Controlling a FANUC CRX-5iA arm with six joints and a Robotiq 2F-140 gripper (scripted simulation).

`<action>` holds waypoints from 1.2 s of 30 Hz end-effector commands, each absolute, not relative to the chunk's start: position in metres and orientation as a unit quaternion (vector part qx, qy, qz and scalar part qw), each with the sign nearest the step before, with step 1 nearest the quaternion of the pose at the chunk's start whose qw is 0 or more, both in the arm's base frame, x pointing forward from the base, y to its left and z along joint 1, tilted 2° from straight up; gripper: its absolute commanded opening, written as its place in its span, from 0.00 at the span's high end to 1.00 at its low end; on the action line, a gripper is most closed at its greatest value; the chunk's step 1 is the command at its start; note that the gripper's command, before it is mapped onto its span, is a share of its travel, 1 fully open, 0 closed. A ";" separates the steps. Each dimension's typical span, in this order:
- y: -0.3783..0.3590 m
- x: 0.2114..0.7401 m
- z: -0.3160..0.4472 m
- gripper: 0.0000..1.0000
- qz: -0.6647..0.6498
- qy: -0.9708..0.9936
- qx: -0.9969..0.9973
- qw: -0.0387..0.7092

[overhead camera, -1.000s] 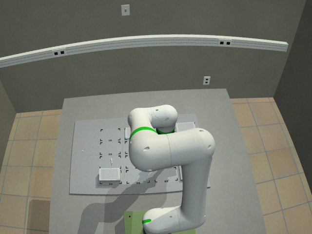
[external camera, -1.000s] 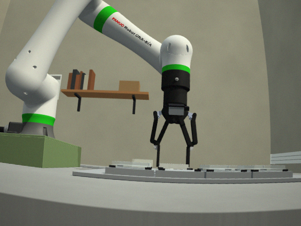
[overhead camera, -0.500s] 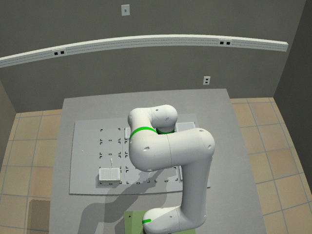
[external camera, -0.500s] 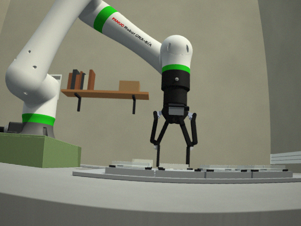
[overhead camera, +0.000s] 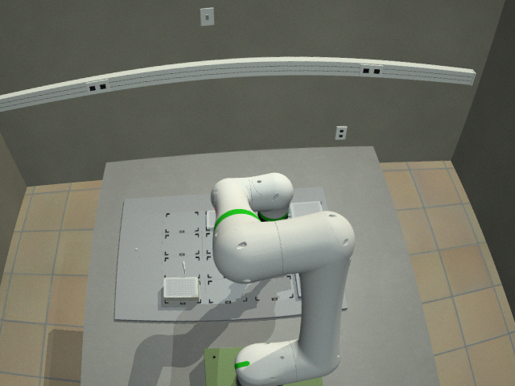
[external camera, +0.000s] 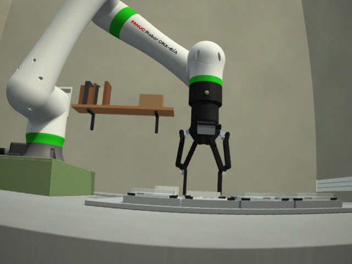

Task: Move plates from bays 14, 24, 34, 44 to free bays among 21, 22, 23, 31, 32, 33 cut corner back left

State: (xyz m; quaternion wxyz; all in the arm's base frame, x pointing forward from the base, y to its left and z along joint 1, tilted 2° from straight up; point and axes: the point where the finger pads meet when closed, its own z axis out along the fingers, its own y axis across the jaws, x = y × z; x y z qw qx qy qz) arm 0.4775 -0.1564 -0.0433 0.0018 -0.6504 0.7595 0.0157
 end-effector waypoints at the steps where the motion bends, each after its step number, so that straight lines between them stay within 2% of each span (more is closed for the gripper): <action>1: -0.157 0.478 -0.043 0.90 0.015 0.759 -0.650 0.002; 36: -0.156 0.478 -0.052 0.90 0.015 0.759 -0.650 0.002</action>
